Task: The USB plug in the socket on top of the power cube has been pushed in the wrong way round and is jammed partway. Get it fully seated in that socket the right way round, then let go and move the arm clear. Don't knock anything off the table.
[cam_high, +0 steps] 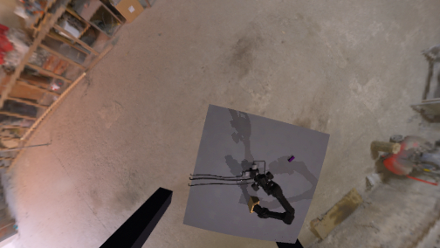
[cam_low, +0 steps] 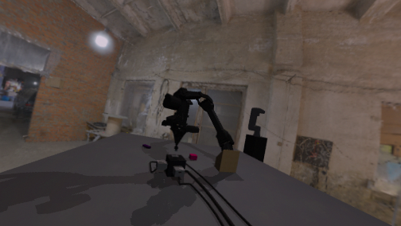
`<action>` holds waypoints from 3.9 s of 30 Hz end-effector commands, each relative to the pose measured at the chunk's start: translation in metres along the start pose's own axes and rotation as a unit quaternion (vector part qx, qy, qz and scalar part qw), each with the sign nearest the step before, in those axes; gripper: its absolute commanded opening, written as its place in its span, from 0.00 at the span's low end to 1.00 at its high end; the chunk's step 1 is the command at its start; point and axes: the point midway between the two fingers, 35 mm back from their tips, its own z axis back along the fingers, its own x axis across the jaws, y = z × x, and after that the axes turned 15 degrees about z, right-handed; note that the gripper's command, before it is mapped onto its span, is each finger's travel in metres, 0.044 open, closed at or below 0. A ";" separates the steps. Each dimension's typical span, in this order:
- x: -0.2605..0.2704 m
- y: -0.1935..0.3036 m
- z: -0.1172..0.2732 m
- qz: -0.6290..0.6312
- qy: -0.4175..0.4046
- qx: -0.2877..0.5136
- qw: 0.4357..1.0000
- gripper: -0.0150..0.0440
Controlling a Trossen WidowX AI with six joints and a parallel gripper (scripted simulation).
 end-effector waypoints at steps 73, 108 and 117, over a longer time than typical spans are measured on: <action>0.001 -0.001 -0.003 0.425 -0.002 -0.011 0.905 0.25; 0.003 -0.003 -0.007 0.426 -0.004 -0.023 0.905 0.25; 0.003 -0.003 -0.008 0.426 -0.005 -0.027 0.904 0.25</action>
